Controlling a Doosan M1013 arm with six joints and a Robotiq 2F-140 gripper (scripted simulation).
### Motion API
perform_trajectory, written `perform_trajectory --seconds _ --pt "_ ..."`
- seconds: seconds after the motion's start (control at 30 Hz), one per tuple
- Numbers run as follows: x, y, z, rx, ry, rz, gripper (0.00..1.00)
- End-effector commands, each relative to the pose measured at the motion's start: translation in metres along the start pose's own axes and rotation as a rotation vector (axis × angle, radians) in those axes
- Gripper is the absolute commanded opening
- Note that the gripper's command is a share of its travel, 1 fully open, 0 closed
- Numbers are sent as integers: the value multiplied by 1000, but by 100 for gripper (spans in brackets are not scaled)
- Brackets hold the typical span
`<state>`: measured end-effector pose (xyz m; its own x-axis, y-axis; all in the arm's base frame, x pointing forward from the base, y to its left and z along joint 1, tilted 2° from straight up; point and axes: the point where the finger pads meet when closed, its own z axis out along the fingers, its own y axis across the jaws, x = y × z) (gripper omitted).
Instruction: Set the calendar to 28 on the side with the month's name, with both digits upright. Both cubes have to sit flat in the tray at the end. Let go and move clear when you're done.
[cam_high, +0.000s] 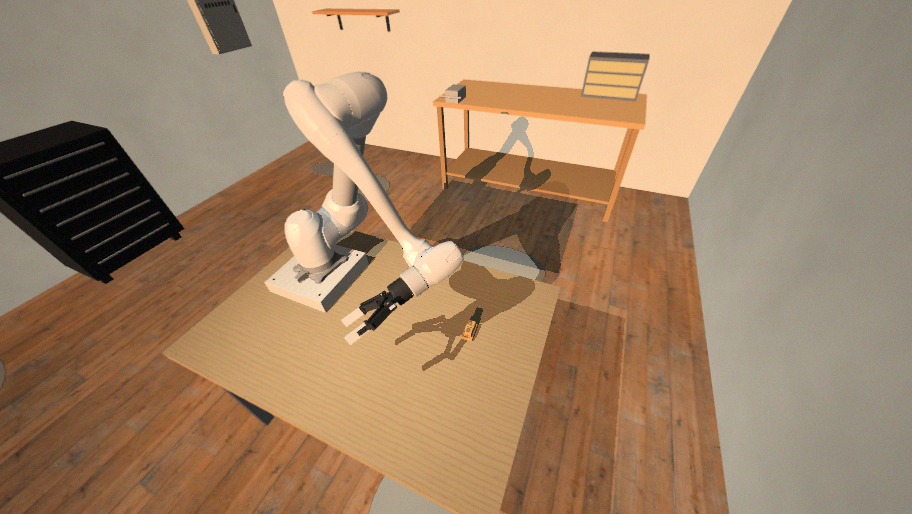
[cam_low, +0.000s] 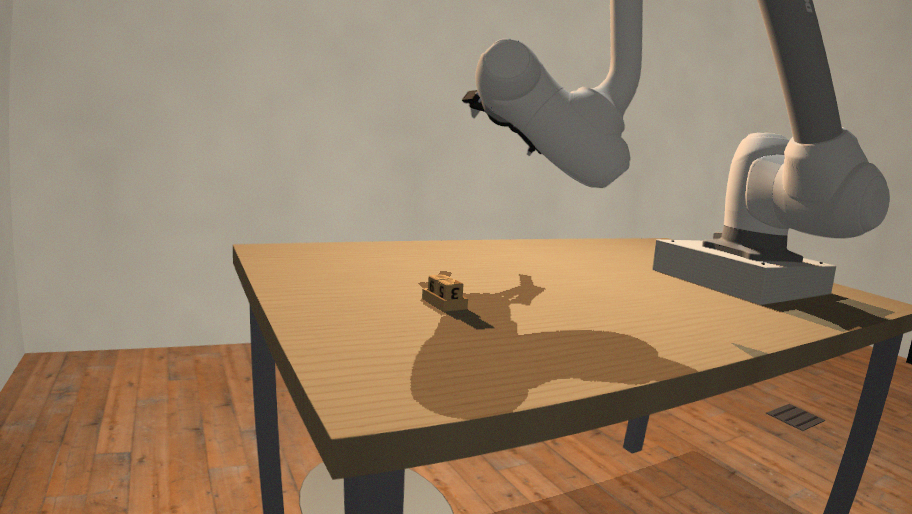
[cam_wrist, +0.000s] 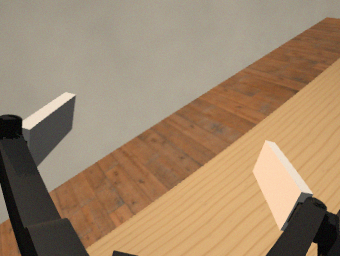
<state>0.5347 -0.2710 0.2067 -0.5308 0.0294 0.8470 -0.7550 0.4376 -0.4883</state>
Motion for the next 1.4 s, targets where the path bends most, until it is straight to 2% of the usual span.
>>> perform_trajectory --seconds 0.0,0.6,0.67,0.73,0.8,0.83,0.87,1.0,1.03,1.1,1.17,1.23,1.3,1.33,1.37 --pt "0 0 0 0 0 0 100" --pt "-2 2 -1 -8 -8 2 100" --pt "-16 11 -8 -55 -54 11 100" --pt "-45 30 -27 -155 -154 36 100" --pt "-64 42 -43 -218 -220 54 100" --pt "-65 42 -44 -222 -224 55 100" --pt "-80 51 -59 -274 -278 72 100" --pt "-112 65 -97 -381 -392 110 100" --pt "-122 69 -112 -420 -434 125 100" --pt "-122 69 -112 -420 -434 125 100" --pt "-146 76 -151 -509 -531 162 100" --pt "-156 78 -171 -552 -577 181 100" --pt "-172 80 -206 -622 -653 214 100" --pt "-175 80 -212 -633 -665 220 100" --pt "-183 79 -235 -677 -712 241 100"
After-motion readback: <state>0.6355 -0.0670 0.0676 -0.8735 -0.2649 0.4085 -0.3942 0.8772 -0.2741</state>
